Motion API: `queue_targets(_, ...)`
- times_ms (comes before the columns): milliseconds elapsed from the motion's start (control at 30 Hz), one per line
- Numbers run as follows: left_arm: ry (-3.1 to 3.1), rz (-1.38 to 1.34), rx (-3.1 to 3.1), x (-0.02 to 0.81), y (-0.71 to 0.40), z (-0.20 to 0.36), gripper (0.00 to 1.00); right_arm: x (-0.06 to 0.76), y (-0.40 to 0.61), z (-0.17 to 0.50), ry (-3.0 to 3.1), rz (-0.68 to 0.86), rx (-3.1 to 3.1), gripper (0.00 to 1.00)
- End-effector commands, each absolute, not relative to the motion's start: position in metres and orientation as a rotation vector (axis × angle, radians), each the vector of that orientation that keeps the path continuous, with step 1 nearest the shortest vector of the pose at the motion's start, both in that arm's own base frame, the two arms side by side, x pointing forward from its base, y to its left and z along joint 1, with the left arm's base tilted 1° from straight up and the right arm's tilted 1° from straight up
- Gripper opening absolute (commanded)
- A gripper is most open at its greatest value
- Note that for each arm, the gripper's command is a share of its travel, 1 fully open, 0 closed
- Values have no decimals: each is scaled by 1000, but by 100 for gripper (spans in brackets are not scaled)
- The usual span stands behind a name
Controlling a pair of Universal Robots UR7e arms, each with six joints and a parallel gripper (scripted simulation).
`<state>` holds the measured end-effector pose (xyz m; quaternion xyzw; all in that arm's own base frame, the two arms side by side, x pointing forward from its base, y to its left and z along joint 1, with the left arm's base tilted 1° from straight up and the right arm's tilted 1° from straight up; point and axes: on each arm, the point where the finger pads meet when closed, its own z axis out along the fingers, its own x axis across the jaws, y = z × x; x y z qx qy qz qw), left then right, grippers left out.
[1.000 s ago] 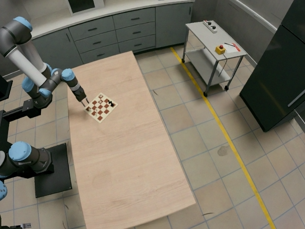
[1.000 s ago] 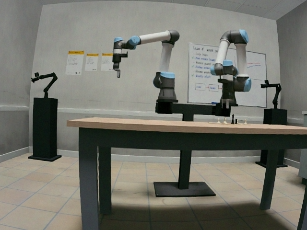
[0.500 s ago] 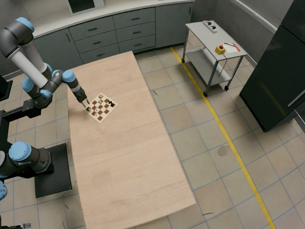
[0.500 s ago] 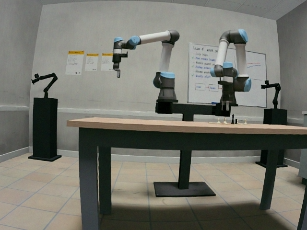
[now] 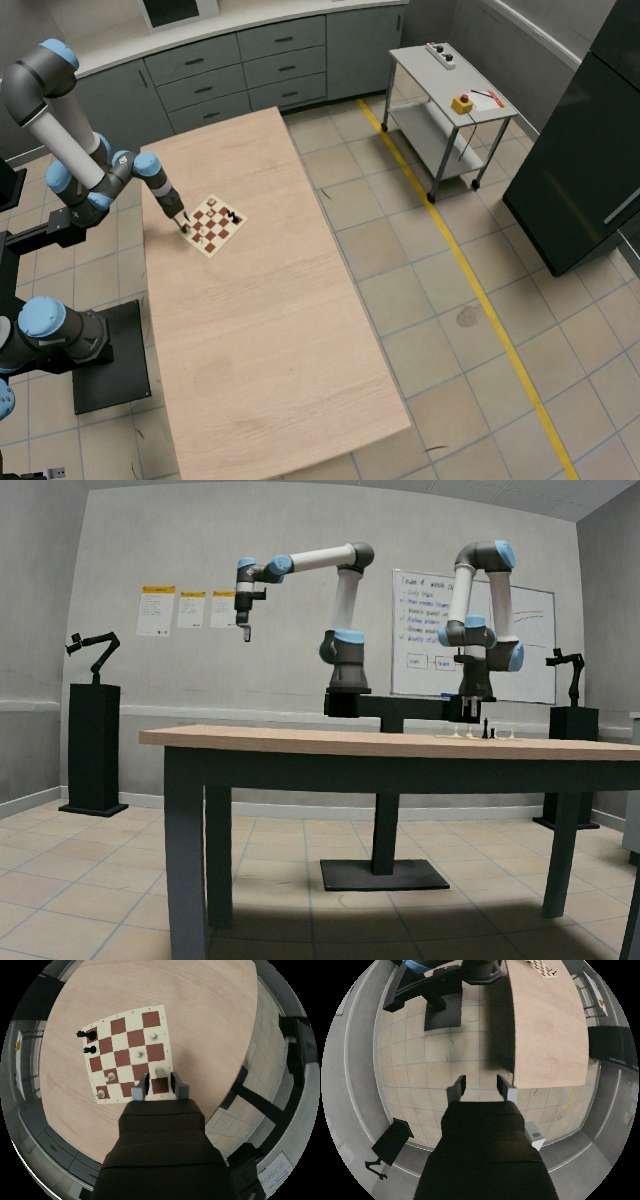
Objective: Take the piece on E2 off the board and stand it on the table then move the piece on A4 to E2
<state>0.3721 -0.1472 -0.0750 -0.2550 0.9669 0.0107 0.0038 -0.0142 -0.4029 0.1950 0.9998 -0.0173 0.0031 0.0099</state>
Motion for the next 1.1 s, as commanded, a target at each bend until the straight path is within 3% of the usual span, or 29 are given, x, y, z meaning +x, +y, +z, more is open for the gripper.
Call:
queue_targets(0, 3029, 31, -799, 373, -147, -80, 73, -14, -403, 195, -54, 10, 3120, 100)
queue_targets(1067, 3029, 31, -799, 373, -147, -91, 73, -14, -403, 195, -54, 10, 3120, 100)
